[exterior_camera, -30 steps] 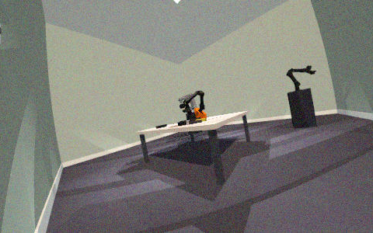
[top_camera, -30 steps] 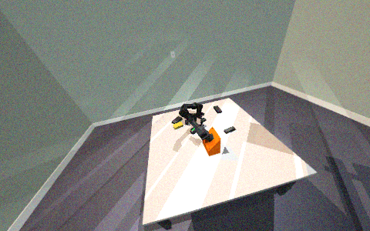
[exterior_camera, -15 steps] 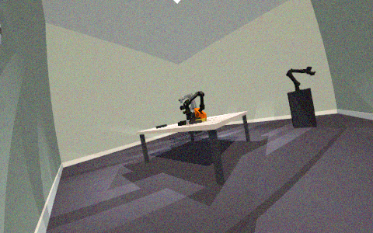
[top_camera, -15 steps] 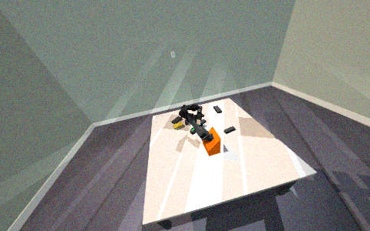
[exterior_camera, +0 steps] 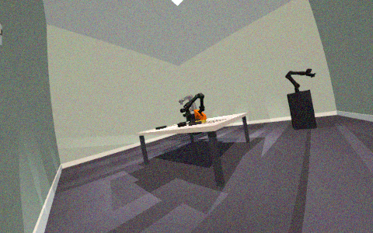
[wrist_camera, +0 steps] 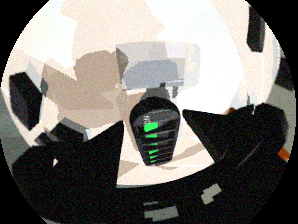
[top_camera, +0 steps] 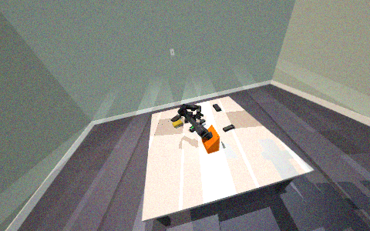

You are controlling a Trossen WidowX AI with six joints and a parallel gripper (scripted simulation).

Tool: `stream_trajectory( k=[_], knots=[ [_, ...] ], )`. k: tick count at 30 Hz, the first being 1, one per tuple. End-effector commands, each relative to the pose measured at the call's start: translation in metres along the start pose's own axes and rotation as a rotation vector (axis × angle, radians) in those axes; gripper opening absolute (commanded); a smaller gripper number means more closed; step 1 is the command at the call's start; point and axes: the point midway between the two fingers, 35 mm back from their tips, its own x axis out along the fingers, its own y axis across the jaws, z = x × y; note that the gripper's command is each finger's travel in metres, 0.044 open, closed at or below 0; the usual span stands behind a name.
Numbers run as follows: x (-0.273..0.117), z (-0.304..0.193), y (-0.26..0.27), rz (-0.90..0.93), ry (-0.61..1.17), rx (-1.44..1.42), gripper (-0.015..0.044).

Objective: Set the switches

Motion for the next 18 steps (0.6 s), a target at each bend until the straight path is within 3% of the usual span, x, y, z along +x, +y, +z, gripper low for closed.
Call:
stream_trajectory(
  k=[1, 5, 18],
  knots=[
    [0.0022, -0.0009, -0.0021, 0.000, 0.006, 0.010, 0.0355],
    [0.0022, -0.0009, -0.0021, 0.000, 0.006, 0.010, 0.0328],
    [0.0012, -0.0015, -0.0021, 0.000, 0.006, 0.011, 0.0326]
  ],
)
